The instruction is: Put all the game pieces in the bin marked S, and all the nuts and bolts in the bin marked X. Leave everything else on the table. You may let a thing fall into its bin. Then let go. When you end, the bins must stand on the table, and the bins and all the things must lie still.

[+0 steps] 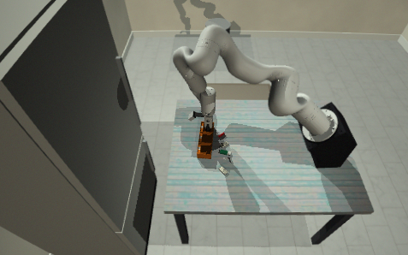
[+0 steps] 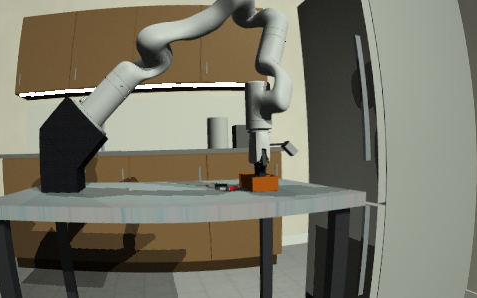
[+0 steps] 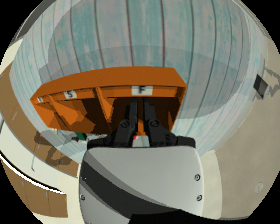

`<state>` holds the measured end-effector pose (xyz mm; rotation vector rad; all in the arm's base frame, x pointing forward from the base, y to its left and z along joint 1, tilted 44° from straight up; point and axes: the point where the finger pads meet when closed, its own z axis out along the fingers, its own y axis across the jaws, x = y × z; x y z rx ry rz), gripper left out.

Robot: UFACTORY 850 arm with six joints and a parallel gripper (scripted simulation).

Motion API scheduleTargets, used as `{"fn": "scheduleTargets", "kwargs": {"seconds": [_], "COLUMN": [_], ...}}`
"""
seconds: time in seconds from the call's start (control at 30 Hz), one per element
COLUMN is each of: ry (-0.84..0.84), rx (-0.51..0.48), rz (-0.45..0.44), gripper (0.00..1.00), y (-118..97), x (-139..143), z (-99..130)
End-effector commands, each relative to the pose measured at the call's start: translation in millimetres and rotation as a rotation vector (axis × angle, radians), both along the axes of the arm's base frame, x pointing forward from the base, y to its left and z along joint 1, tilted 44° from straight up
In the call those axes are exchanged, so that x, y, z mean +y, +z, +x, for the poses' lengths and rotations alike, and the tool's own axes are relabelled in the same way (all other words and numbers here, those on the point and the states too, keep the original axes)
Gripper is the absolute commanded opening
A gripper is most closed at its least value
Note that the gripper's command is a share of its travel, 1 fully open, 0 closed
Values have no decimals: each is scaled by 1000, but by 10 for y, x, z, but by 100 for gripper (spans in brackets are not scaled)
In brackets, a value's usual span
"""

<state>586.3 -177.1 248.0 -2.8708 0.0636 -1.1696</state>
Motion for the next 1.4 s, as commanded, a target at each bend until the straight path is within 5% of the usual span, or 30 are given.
{"fn": "scheduleTargets", "kwargs": {"seconds": [0.0, 1.37], "ry": [0, 0], "rx": [-1, -1], "rz": [0, 0], "gripper": [7, 7], "y": [5, 42], "x": [-2, -3], "z": [3, -35]}}
